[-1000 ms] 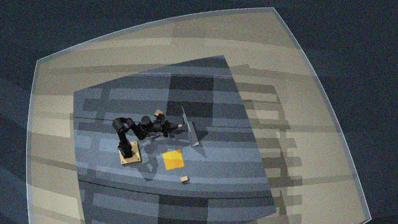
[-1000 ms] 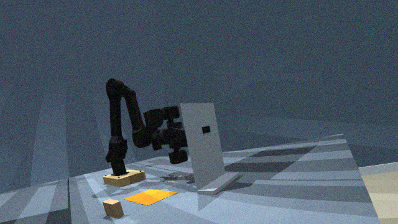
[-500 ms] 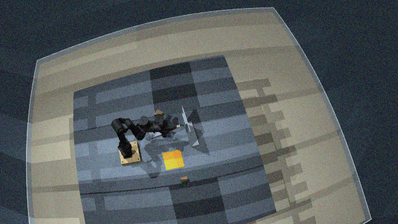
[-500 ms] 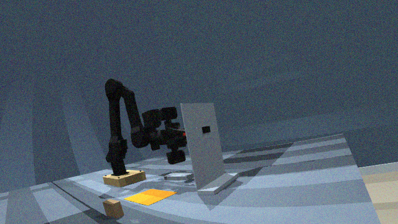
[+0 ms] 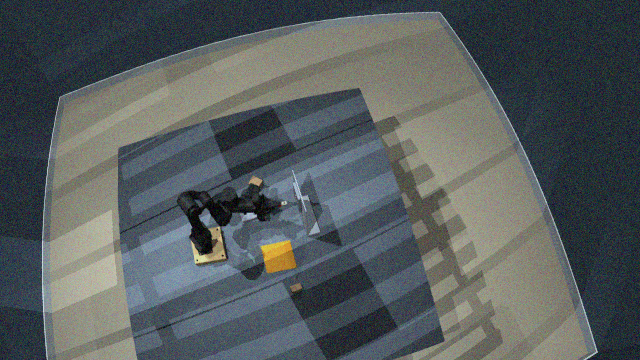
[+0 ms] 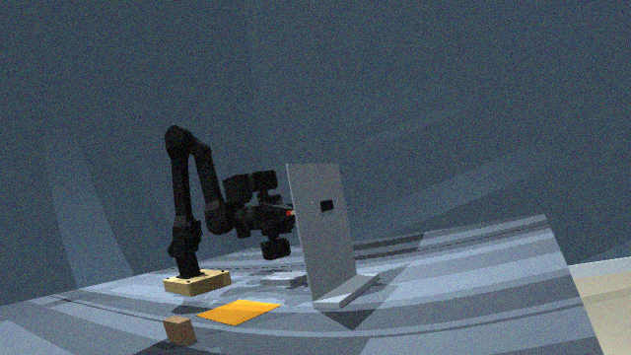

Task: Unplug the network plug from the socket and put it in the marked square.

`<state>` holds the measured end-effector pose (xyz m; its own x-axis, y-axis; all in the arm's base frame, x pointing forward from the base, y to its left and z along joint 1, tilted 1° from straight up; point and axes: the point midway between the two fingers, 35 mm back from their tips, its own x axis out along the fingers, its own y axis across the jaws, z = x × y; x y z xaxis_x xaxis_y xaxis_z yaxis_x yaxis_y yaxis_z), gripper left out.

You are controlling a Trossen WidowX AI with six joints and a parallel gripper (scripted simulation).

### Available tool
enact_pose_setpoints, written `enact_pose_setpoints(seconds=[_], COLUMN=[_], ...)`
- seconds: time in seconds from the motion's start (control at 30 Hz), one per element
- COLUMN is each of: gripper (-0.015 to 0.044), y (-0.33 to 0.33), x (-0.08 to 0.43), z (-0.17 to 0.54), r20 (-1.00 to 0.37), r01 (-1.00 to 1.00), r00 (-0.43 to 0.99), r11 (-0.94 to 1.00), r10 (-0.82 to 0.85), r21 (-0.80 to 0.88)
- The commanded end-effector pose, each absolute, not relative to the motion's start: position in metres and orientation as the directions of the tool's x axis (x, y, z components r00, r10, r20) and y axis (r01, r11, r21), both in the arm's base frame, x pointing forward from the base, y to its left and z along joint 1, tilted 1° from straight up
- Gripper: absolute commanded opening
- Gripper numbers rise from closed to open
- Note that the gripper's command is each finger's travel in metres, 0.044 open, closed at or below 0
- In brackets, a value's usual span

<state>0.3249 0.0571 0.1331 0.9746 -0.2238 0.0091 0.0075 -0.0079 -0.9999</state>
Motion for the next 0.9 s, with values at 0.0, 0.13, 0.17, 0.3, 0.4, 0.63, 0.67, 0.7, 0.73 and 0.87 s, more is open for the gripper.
enact_pose_setpoints(seconds=[0.0, 0.13, 0.17, 0.3, 0.4, 0.63, 0.67, 0.7, 0.73, 0.87], gripper=[0.0, 0.0, 0.0, 0.0, 0.0, 0.0, 0.0, 0.0, 0.0, 0.0], y=[0.057, 0.057, 0.057, 0.057, 0.057, 0.058, 0.058, 0.058, 0.058, 0.059], x=[0.321, 0.319, 0.318, 0.315, 0.313, 0.313, 0.313, 0.313, 0.313, 0.312], z=[0.132, 0.132, 0.132, 0.132, 0.132, 0.136, 0.138, 0.139, 0.14, 0.146], r20=[0.008, 0.008, 0.007, 0.007, 0.007, 0.008, 0.008, 0.008, 0.008, 0.008], r01=[0.006, 0.005, 0.005, 0.005, 0.005, 0.006, 0.006, 0.006, 0.006, 0.006], r00=[0.974, 0.974, 0.974, 0.974, 0.974, 0.975, 0.975, 0.975, 0.975, 0.974], r11=[-0.01, -0.01, -0.01, -0.01, -0.01, -0.008, -0.008, -0.008, -0.008, -0.008], r10=[-0.226, -0.226, -0.226, -0.226, -0.226, -0.224, -0.224, -0.224, -0.224, -0.224], r21=[-1.0, -1.0, -1.0, -1.0, -1.0, -1.0, -1.0, -1.0, -1.0, -1.0])
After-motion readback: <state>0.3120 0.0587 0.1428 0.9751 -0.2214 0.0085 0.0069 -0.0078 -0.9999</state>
